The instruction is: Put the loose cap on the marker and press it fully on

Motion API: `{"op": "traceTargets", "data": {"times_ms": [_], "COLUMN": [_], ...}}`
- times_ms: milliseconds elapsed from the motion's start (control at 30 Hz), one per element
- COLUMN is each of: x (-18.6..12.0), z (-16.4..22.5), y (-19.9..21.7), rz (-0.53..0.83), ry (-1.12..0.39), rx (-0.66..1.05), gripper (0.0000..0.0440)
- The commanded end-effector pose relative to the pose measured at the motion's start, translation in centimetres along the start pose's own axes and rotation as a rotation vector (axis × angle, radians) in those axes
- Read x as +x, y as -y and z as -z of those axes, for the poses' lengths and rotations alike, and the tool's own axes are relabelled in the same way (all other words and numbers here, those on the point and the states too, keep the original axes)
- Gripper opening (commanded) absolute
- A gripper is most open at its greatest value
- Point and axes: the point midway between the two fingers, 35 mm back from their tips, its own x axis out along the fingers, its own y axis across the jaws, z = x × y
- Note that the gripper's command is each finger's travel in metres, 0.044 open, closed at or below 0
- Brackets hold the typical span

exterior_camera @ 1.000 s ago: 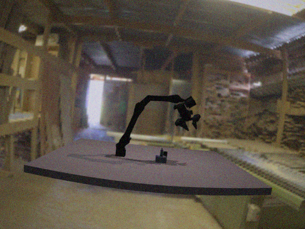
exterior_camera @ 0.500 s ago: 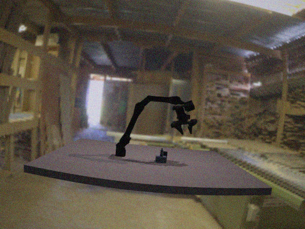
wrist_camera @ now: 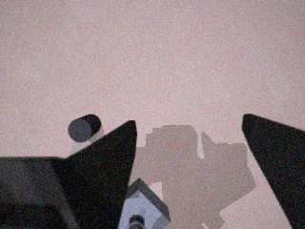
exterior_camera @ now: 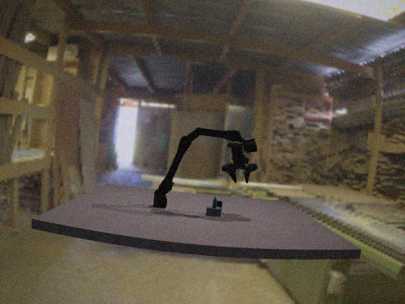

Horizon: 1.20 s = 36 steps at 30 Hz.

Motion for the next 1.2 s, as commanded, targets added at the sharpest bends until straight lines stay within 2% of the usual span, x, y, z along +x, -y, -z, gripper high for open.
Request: {"op": "traceTargets", "data": {"times_ms": [0, 1167], "x": [0.6, 5.0], "z": [0.5, 2.9], "y": [-0.6, -6.1], "rz": [-0.024, -0.196], "ry": [-0.037, -0.318], "rx": [0.001, -0.03], "gripper": [0.0321, 0.0321]}}
